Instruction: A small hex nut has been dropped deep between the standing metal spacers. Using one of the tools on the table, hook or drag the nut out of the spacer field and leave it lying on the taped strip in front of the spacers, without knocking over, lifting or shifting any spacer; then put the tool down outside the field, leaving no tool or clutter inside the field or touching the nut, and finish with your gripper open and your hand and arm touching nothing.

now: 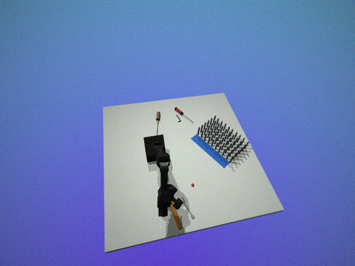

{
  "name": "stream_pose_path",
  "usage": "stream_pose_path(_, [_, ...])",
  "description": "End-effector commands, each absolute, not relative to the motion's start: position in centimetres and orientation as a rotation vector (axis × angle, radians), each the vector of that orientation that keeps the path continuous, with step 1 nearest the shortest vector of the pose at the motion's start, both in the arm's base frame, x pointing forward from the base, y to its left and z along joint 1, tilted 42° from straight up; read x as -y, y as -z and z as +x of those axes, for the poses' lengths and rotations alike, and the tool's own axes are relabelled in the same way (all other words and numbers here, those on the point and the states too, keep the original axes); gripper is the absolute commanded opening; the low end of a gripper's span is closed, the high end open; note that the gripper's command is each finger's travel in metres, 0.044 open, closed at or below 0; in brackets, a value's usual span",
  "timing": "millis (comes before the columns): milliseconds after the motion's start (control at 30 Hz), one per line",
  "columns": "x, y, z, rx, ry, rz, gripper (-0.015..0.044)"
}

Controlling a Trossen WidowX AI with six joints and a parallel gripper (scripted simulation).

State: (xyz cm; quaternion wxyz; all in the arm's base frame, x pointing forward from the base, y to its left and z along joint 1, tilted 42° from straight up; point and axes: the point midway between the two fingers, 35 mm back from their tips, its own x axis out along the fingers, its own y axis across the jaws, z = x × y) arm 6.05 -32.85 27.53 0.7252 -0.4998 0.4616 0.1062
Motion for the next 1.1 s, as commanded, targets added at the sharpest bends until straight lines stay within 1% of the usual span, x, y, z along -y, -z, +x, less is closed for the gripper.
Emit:
stream_pose_path(0, [32.8, -27.7, 6.3, -1.015, -0.232, -1.105, 0.0426])
stream_pose_path(33, [32.5, -28.2, 7.1, -1.003, -0.226, -1.111, 0.0440])
stream_pose_path(67, [32.1, -28.9, 8.3, -0.985, -0.217, -1.118, 0.0440])
stream_pose_path(333, [33.7, -25.2, 16.2, -0.937, -0.178, -1.033, 0.0440])
stream_pose_path(567, [32.1, -20.9, 26.8, -0.837, -0.099, -0.905, 0.0440])
stream_pose_path(800, [25.2, -15.6, 36.4, -0.705, -0.074, -0.746, 0.0440])
stream_pose_path(933, [19.9, -13.2, 40.2, -0.624, -0.076, -0.641, 0.0440])
stream_pose_path(1067, [13.6, -11.1, 42.6, -0.540, -0.093, -0.518, 0.0440])
